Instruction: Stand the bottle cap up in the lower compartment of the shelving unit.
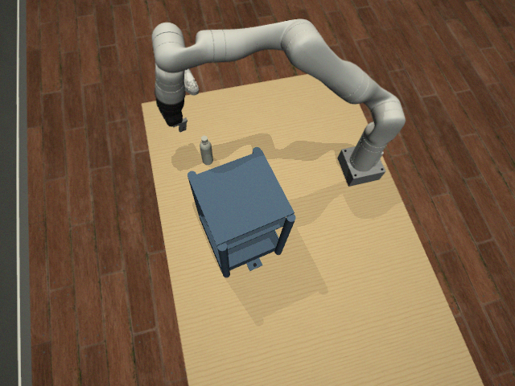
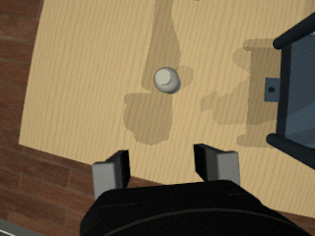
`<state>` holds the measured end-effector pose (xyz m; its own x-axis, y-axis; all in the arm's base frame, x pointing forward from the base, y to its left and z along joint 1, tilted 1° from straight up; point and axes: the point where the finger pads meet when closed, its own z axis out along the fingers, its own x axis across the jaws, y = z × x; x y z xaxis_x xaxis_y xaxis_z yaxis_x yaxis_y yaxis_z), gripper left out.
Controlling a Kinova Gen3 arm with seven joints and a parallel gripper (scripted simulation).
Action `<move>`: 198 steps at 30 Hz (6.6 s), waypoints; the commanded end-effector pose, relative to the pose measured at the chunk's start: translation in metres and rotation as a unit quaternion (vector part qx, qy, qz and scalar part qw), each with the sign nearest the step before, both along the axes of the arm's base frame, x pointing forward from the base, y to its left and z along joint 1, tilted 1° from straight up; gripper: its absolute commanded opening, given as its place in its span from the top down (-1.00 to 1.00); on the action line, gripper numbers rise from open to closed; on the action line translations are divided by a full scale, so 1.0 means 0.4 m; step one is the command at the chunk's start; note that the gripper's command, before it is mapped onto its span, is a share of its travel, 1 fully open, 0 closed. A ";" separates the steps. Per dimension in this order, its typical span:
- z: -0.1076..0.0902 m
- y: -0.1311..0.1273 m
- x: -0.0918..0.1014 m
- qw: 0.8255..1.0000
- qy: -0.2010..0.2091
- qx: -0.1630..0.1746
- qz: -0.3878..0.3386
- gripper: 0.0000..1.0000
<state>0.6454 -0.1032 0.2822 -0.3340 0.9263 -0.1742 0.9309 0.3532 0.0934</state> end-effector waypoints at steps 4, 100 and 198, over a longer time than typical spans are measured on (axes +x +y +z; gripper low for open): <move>0.013 -0.005 -0.005 1.000 -0.001 0.004 -0.001 -1.00; 0.091 -0.082 -0.159 0.995 0.057 0.056 -0.058 -1.00; 0.027 -0.090 -0.170 0.989 -0.091 0.106 -0.047 -1.00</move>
<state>0.5822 -0.1336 0.2887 -0.2276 0.9736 -0.0155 0.9333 0.2226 0.2818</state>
